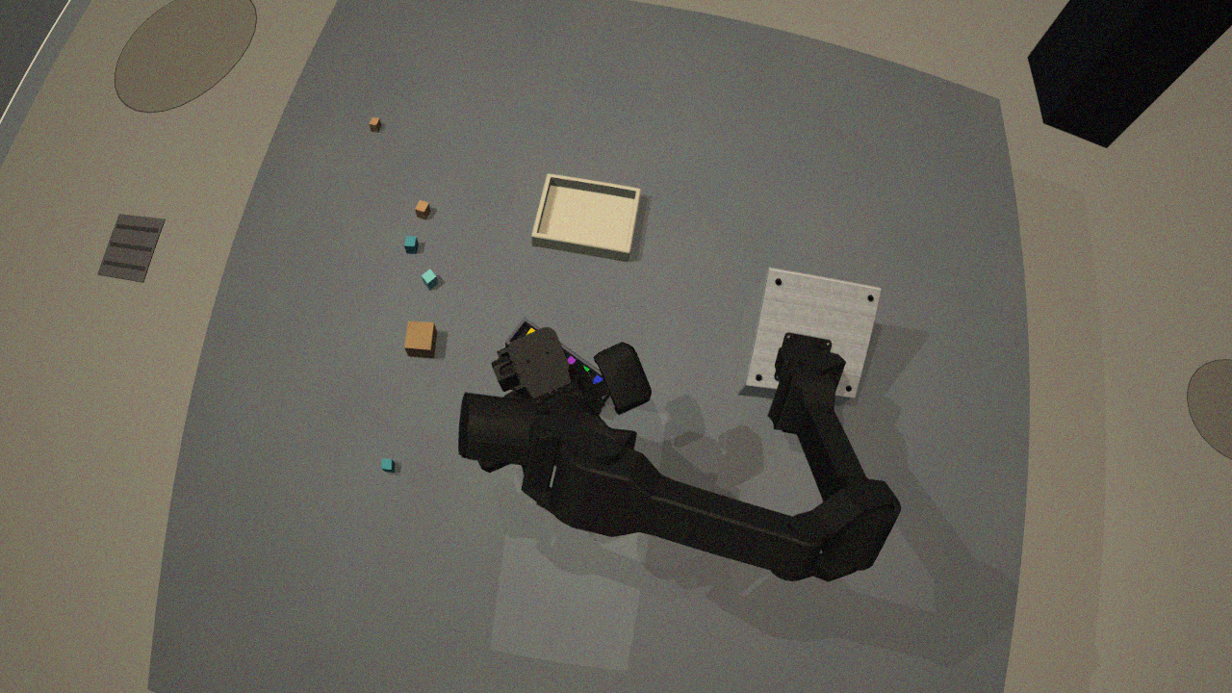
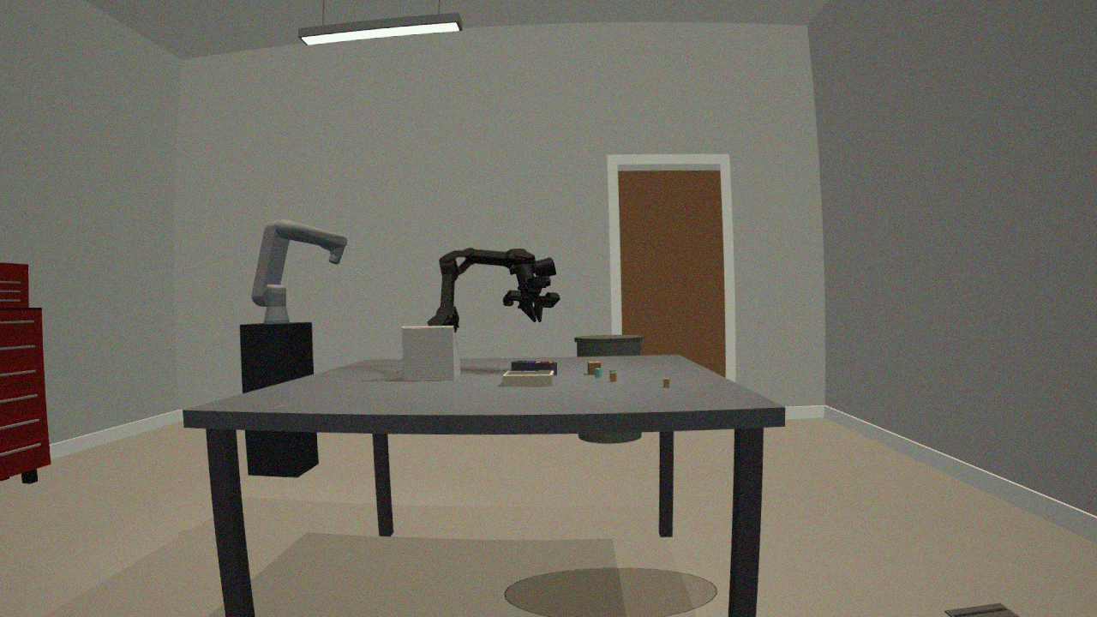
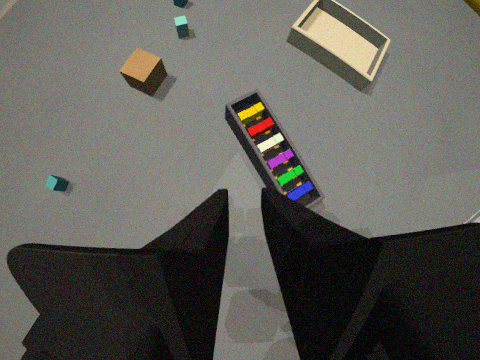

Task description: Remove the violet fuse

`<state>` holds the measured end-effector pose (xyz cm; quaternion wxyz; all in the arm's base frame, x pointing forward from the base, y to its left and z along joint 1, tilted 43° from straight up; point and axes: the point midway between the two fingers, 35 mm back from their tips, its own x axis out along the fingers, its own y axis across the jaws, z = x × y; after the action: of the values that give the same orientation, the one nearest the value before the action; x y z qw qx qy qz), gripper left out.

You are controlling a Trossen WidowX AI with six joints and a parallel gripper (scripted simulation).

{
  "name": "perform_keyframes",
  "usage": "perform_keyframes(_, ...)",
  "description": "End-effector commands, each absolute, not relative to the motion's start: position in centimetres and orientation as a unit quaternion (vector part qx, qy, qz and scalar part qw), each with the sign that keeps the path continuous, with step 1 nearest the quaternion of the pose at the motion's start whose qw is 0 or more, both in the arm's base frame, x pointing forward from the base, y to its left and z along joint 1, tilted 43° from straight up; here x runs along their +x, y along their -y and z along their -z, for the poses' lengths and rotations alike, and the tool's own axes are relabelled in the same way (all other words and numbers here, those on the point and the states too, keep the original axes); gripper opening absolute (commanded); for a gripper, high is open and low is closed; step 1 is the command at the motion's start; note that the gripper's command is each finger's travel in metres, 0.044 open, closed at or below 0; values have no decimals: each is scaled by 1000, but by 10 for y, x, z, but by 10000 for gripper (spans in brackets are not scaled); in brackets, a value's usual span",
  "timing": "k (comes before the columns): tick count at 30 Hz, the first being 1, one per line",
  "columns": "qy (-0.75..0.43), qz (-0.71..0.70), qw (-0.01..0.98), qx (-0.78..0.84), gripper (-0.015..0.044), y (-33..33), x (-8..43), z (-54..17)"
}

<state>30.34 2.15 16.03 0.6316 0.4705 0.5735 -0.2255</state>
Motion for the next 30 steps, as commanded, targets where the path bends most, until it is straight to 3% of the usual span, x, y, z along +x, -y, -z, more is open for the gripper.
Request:
perform_keyframes(1, -598, 330, 407, 607, 74, -16, 302, -93)
perform_keyframes(7, -567, 427, 135, 692, 74, -12, 291, -40)
perform_keyframes(30, -565, 429, 127, 693, 74, -21, 293, -38)
